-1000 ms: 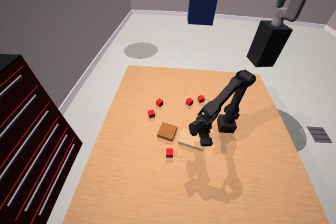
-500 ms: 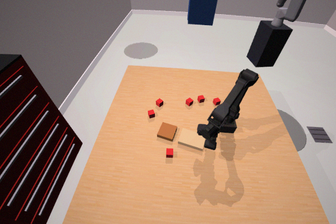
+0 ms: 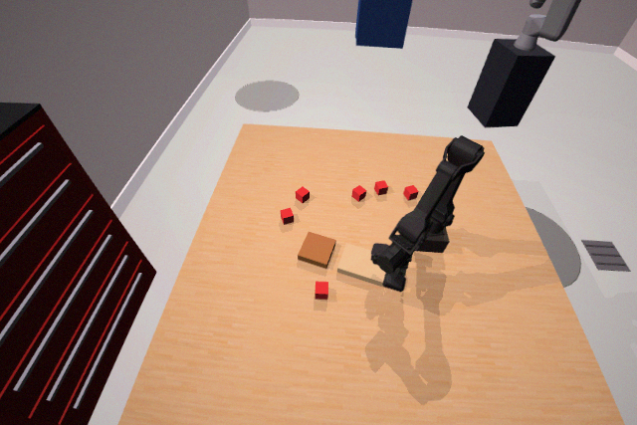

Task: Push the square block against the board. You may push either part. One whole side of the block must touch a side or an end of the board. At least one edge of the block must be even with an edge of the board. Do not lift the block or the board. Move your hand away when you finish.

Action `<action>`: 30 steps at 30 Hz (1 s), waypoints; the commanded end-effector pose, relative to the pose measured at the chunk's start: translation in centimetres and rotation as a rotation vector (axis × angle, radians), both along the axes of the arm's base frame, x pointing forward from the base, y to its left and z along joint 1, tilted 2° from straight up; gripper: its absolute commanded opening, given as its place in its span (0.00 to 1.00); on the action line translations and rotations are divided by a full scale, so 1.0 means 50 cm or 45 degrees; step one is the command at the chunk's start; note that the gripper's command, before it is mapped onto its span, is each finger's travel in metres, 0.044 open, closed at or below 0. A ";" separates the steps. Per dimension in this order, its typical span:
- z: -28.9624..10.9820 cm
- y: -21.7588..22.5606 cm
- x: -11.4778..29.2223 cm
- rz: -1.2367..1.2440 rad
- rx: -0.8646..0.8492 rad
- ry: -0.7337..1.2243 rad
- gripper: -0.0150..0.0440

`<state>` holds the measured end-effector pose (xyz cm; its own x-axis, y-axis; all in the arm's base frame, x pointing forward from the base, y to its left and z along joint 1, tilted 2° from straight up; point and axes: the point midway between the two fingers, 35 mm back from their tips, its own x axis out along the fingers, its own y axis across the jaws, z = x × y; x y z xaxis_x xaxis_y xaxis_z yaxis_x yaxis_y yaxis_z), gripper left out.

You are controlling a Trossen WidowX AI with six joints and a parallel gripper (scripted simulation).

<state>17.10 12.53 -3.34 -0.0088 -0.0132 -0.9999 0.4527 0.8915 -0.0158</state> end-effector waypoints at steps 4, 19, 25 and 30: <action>0.000 -0.006 0.020 0.001 0.004 0.000 0.25; 0.000 -0.028 0.062 0.001 0.003 -0.002 0.25; -0.001 -0.034 0.072 0.001 0.003 -0.003 0.25; 0.000 -0.026 0.061 0.001 0.003 -0.002 0.25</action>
